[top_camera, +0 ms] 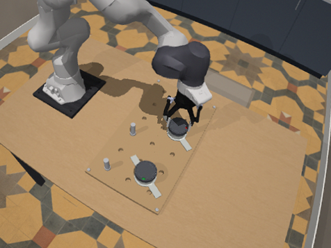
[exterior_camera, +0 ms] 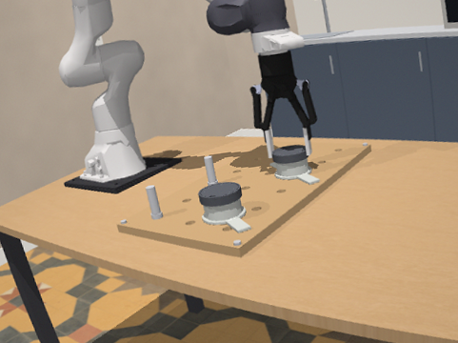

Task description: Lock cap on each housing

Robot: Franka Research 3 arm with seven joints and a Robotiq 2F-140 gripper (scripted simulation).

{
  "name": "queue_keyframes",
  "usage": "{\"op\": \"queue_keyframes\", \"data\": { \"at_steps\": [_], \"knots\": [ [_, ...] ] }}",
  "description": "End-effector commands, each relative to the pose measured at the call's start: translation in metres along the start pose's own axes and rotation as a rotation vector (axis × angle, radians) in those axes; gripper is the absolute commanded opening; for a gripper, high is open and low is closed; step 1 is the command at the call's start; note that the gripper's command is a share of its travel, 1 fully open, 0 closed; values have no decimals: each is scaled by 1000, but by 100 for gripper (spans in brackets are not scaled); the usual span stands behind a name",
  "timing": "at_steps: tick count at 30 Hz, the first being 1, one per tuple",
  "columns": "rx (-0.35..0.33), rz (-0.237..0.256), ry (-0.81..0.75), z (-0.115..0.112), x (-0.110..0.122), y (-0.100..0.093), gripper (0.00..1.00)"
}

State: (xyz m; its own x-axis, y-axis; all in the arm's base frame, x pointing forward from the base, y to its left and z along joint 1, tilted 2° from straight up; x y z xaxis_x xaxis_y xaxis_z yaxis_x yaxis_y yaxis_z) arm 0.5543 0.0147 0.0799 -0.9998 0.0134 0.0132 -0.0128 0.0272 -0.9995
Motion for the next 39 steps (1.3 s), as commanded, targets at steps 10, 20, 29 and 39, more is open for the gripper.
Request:
{"op": "queue_keyframes", "data": {
  "at_steps": [10,20,29,39],
  "knots": [
    [-2,-1,-18,20,2,1,10],
    [-2,-1,-18,34,3,1,10],
    [-2,-1,-18,50,4,1,10],
    [-2,-1,-18,65,5,1,10]
  ]
}}
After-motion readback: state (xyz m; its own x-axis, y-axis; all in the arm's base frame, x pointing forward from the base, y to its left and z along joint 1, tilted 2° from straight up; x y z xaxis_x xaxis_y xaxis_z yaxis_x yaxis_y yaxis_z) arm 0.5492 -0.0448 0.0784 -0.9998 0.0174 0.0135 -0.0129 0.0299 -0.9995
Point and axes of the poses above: the point where the finger pads meet when closed, its own y axis out along the fingers, its own x axis across the jaws, z = x × y, the point moved 1 cm from there along -y, back along the fingers, and after that the axes turned 14 degrees about y, right-handed, at the moved point
